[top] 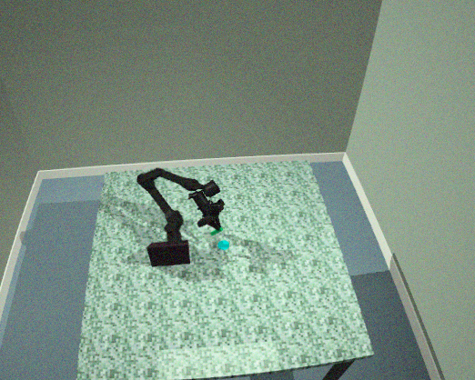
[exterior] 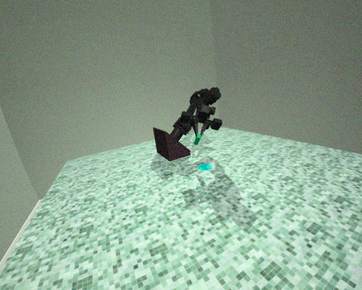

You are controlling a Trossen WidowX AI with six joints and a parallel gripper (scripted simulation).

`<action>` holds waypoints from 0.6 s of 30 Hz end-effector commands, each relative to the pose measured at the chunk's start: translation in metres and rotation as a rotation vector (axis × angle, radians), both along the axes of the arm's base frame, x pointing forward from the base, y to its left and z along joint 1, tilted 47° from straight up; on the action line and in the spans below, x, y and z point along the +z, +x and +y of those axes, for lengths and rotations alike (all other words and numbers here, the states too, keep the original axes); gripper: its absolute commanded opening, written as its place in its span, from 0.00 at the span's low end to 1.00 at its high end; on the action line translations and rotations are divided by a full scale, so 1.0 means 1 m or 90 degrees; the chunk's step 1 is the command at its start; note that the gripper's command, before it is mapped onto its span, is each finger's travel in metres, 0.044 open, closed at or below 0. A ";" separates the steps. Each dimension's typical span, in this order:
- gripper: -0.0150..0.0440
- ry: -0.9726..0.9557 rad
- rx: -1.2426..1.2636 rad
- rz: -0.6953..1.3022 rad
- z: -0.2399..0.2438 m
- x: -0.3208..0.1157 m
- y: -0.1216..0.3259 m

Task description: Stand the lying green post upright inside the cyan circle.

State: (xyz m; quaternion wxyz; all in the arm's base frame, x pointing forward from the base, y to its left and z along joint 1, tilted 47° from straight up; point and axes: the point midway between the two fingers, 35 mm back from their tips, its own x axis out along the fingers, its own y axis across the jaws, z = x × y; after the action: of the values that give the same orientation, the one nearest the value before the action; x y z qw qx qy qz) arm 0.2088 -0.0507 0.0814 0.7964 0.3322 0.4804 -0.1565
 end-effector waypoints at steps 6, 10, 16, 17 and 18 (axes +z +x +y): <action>0.29 -0.013 -0.025 -0.026 0.001 -0.003 -0.002; 0.29 -0.019 -0.035 -0.040 0.001 -0.003 -0.002; 0.29 -0.027 -0.050 -0.061 0.001 -0.002 -0.002; 0.29 -0.029 -0.053 -0.064 0.001 -0.002 -0.002; 0.29 -0.030 -0.055 -0.068 0.001 -0.002 -0.002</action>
State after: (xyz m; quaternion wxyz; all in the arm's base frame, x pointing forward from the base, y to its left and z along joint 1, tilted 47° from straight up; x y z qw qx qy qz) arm 0.2083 -0.0511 0.0820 0.8191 0.3384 0.4271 -0.1791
